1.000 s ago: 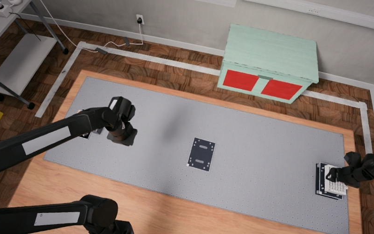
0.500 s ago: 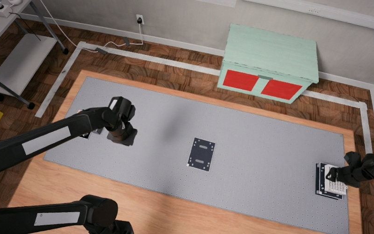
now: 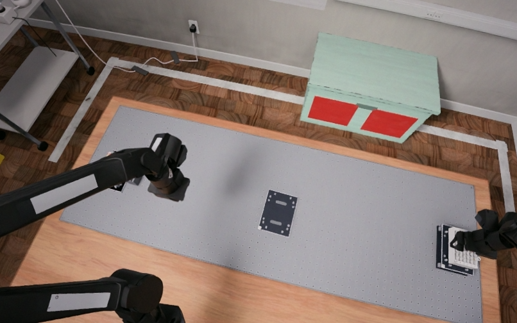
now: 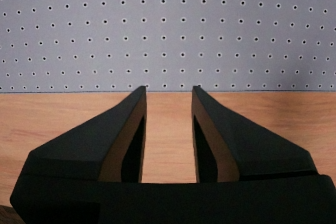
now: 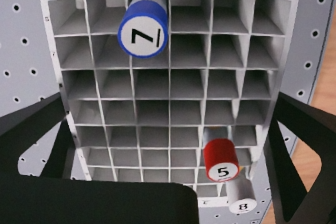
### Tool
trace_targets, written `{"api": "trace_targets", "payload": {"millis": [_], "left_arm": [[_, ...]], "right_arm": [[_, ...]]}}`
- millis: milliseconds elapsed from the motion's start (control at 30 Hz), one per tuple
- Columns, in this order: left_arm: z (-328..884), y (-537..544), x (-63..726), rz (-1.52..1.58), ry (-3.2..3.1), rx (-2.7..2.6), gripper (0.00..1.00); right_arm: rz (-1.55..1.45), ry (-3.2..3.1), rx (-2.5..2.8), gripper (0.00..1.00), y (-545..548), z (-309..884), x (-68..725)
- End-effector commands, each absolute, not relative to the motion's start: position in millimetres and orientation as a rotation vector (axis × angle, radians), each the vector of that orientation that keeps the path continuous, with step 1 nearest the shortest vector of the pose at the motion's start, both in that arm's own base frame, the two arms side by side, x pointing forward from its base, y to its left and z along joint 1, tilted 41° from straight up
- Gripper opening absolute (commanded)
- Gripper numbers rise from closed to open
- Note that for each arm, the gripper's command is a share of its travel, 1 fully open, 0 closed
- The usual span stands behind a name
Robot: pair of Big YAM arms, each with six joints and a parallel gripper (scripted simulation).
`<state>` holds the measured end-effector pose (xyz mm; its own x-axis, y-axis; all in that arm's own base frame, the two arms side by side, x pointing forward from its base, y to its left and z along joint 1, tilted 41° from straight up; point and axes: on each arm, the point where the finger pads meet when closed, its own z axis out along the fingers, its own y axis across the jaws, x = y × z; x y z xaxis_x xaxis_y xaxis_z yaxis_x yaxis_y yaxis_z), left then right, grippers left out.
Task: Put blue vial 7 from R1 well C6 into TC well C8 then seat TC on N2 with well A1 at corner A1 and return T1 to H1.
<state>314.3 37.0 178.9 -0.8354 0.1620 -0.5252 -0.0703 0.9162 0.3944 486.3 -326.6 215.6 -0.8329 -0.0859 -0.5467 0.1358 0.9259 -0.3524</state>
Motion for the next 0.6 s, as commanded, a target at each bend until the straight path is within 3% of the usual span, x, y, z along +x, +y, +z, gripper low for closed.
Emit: {"api": "trace_targets", "payload": {"millis": [0,567], "left_arm": [[189.3,37.3,318.6,0.539,2.484,0.045,0.24],[189.3,37.3,318.6,0.539,2.484,0.045,0.24]], "right_arm": [[-0.536,2.46,0.055,0.0,-339.1,233.3,497.2],[-0.535,2.463,0.054,0.0,-340.4,228.7,499.0]]}}
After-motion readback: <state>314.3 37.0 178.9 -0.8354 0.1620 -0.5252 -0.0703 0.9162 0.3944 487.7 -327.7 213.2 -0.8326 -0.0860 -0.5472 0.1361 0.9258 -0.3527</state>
